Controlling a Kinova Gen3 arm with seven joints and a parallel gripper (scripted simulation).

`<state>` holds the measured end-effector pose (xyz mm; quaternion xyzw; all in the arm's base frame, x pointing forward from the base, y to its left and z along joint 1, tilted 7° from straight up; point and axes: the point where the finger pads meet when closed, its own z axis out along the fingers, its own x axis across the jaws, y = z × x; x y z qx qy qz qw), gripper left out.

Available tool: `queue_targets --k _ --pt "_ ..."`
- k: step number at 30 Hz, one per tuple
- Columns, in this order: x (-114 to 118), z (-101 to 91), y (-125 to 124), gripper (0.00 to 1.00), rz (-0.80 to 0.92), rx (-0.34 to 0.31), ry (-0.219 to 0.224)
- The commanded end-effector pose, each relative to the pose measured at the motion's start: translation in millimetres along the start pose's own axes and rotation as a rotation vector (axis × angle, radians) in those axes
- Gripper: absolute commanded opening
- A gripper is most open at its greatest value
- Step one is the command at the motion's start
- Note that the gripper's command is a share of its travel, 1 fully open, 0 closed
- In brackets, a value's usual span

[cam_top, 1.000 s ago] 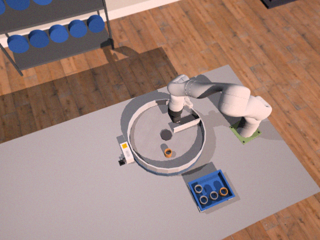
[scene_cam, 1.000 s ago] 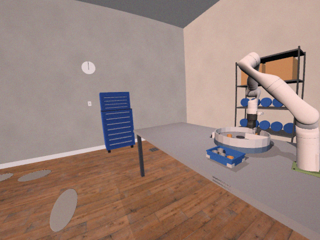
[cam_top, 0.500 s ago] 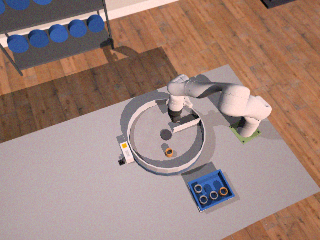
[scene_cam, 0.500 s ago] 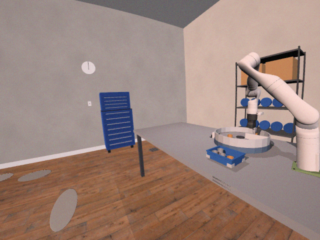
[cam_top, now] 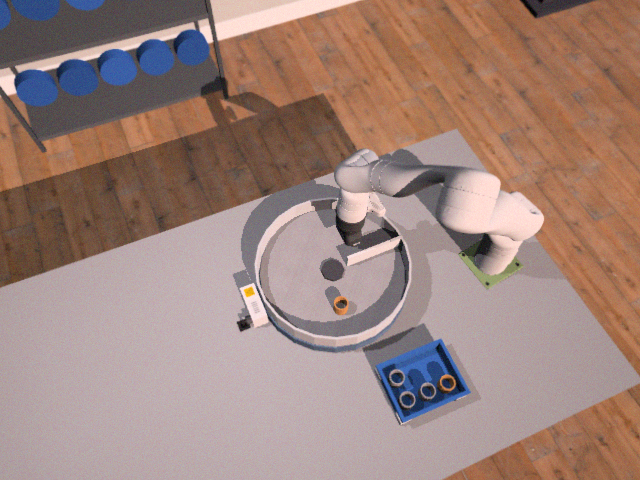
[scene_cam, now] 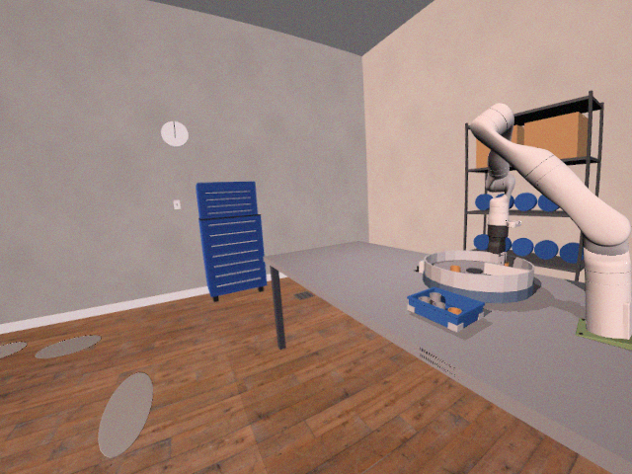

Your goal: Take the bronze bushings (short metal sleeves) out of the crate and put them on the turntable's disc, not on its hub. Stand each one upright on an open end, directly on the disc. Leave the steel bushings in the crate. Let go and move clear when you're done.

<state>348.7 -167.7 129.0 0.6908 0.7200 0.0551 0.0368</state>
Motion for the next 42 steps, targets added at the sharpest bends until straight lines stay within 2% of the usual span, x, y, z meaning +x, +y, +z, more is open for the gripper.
queue_targets --k 1,42 --pt "-0.5 1.5 0.0 0.00 -0.001 -0.001 -0.002" --pt "0.4 2.2 -1.9 0.00 -0.002 -0.002 -0.002"
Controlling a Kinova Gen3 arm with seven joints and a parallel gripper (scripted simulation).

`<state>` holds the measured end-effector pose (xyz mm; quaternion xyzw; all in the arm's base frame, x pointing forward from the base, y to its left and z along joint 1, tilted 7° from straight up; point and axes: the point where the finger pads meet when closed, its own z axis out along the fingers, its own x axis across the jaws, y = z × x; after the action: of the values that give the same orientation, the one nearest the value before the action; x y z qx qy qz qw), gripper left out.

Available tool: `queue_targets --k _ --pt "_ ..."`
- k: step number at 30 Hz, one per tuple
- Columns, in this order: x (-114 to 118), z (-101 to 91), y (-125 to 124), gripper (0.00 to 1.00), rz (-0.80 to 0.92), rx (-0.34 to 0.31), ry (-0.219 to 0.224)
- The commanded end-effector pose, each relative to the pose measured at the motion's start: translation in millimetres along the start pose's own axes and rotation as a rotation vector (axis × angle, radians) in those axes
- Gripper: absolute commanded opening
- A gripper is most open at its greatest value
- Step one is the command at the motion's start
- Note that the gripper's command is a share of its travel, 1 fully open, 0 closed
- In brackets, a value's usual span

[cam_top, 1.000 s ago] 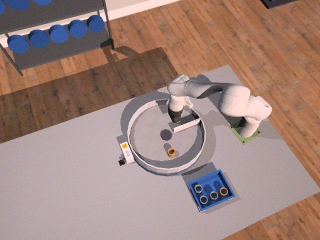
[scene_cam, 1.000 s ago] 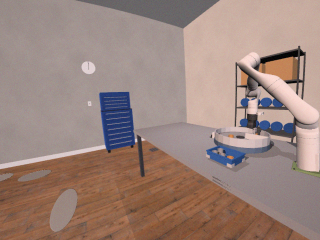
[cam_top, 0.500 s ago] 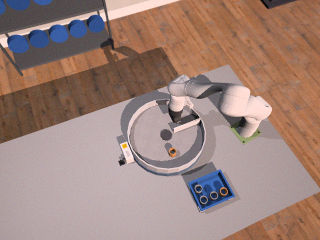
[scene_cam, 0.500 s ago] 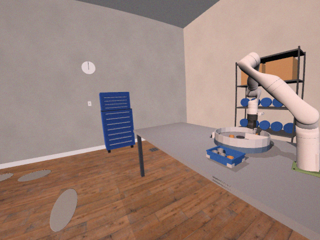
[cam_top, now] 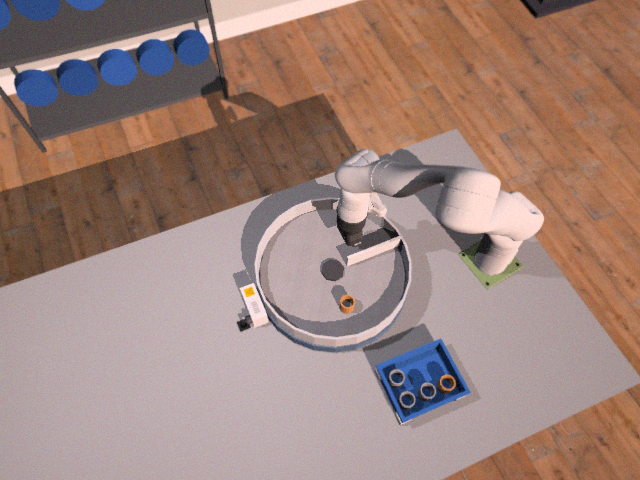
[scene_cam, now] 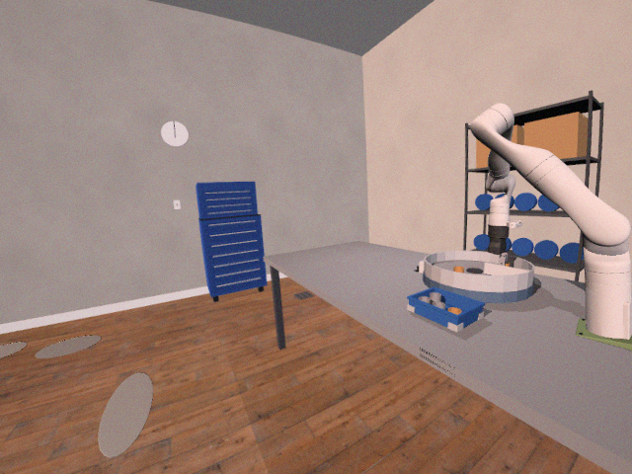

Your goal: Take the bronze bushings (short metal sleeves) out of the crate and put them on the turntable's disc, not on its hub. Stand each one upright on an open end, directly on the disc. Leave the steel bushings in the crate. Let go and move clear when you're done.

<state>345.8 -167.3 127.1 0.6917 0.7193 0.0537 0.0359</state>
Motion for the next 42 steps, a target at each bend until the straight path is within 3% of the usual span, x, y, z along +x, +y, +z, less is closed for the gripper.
queue_targets --k 1,42 --pt "0.0 0.6 1.3 0.00 -0.004 -0.005 -0.001" --pt "0.7 5.9 2.3 0.00 -0.004 -0.005 -0.001"
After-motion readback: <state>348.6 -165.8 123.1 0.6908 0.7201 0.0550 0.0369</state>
